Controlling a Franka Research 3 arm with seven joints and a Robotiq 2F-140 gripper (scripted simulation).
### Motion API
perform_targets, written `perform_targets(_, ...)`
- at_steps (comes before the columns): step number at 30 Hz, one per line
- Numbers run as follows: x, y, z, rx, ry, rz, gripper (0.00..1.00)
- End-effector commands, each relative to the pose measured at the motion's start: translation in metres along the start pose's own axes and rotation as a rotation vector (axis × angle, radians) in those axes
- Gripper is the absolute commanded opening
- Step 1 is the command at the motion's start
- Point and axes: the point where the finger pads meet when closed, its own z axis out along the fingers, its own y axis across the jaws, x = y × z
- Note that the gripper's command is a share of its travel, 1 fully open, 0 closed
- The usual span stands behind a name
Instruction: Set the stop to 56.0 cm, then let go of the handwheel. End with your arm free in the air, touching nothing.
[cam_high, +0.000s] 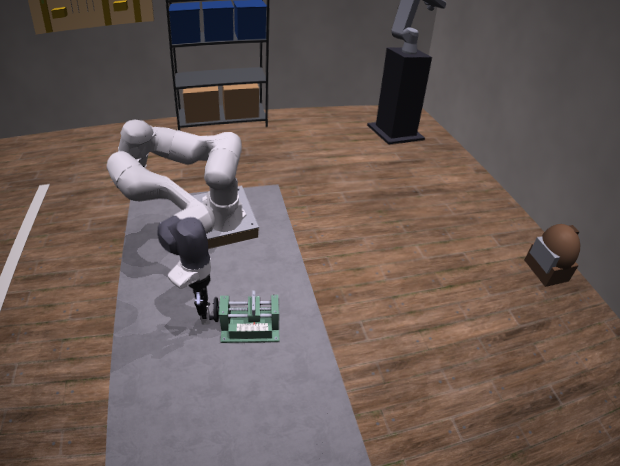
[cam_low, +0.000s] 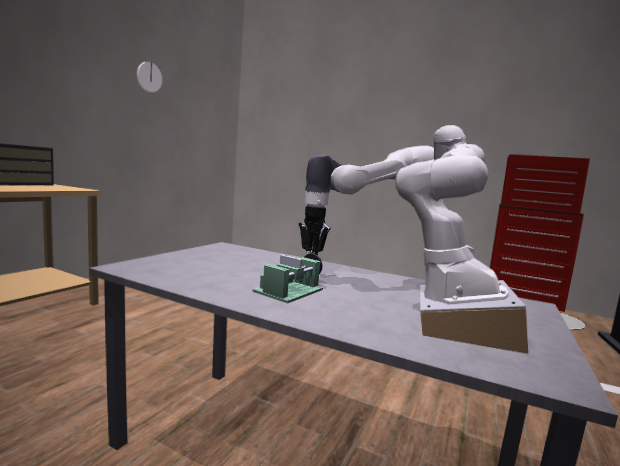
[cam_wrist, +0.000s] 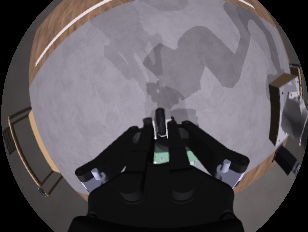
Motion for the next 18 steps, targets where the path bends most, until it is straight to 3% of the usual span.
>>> perform_targets(1, -0.001, 0.004, 0.008, -0.001, 0.001, 0.004, 0.04)
perform_targets(18, -0.001, 0.028, 0.021, -0.001, 0.001, 0.004, 0.04)
